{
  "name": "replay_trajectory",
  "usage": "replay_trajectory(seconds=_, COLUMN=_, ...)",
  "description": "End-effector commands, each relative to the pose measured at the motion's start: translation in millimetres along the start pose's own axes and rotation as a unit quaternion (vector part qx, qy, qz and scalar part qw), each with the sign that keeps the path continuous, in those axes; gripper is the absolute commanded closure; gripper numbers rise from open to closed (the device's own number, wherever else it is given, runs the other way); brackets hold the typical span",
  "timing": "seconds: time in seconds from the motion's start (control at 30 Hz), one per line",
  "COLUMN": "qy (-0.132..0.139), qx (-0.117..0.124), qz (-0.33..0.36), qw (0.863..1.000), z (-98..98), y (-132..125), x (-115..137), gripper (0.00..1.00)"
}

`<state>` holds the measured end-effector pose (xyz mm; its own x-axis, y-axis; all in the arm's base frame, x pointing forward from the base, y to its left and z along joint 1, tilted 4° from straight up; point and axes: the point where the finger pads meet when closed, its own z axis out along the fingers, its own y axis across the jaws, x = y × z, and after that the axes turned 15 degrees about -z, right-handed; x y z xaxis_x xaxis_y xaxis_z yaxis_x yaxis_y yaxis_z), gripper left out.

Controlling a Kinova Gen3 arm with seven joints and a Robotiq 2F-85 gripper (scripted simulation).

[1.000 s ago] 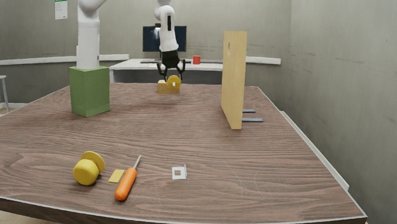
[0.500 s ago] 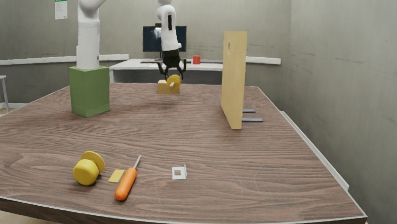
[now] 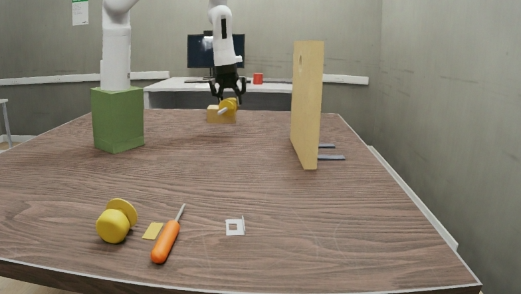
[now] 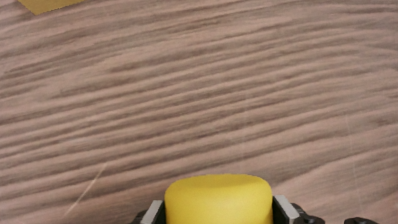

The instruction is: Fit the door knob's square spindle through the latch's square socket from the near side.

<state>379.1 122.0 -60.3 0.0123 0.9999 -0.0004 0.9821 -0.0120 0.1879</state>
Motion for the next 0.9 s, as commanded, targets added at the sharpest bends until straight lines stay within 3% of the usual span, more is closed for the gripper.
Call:
replay_trajectory(seconds=0.0, qy=0.000, qx=-0.001, qz=0.015, qw=1.000, z=-1.4, y=2.7, x=-1.2, gripper=0.37)
replay_trajectory(seconds=0.5, qy=-0.003, qx=0.003, qz=0.110, qw=0.994, z=-5.0, y=8.8, x=-7.3, gripper=0.37)
replay_trajectory(seconds=0.87, qy=-0.007, qx=0.005, qz=0.198, qw=0.980, z=-8.7, y=14.4, x=-13.1, gripper=0.37)
